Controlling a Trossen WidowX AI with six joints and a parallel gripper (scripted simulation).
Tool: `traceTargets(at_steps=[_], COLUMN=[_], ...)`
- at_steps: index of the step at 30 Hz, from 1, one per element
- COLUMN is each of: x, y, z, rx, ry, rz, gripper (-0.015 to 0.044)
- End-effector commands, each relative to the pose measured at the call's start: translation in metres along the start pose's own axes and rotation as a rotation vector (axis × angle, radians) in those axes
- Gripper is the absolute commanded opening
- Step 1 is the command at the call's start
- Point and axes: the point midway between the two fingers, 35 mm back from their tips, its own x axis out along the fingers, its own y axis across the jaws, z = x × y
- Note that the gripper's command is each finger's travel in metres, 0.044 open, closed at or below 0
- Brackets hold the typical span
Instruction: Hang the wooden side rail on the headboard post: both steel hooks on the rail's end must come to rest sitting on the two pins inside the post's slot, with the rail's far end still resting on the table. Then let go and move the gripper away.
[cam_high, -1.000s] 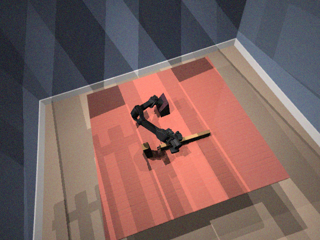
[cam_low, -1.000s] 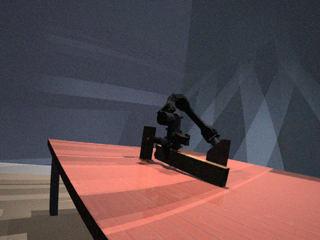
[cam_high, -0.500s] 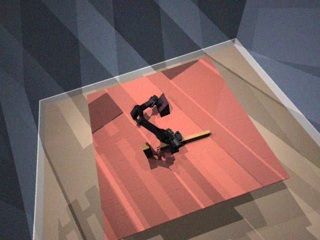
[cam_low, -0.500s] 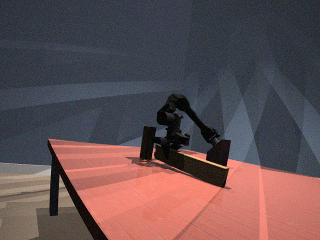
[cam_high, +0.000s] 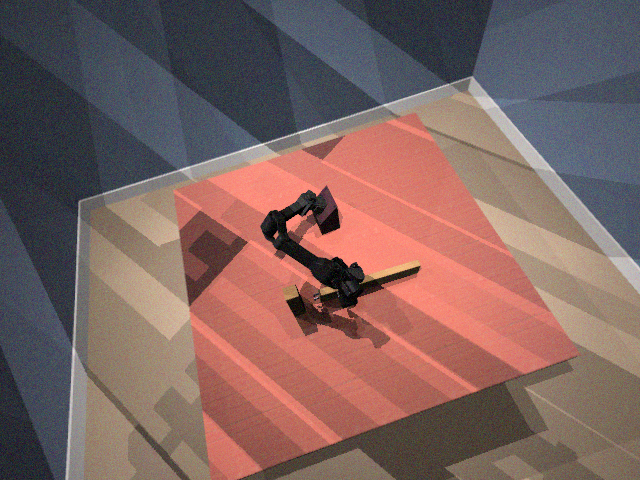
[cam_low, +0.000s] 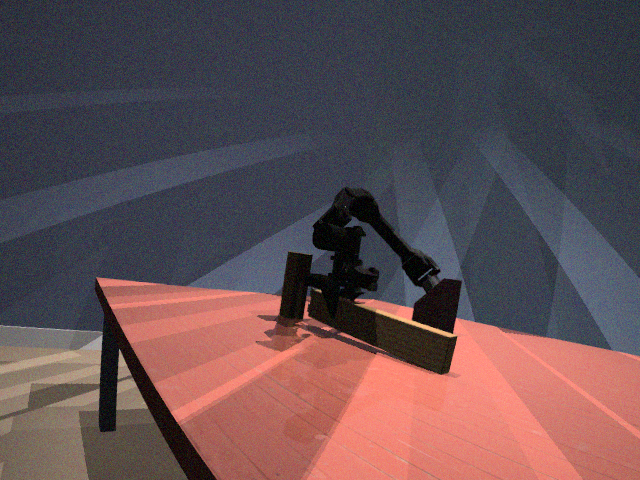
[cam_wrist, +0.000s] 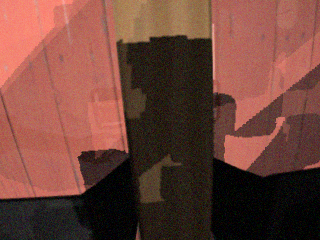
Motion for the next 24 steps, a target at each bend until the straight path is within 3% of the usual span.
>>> traceTargets(at_steps=[1,24], x=[-0.0055,-0.0043], y=[-0.0027,-0.0023], z=[-0.0019,-0.0044], rx=[0.005,0.005], ry=[-0.003,-0.003], rz=[-0.015,-0.015], gripper=[0.0000,0.0000])
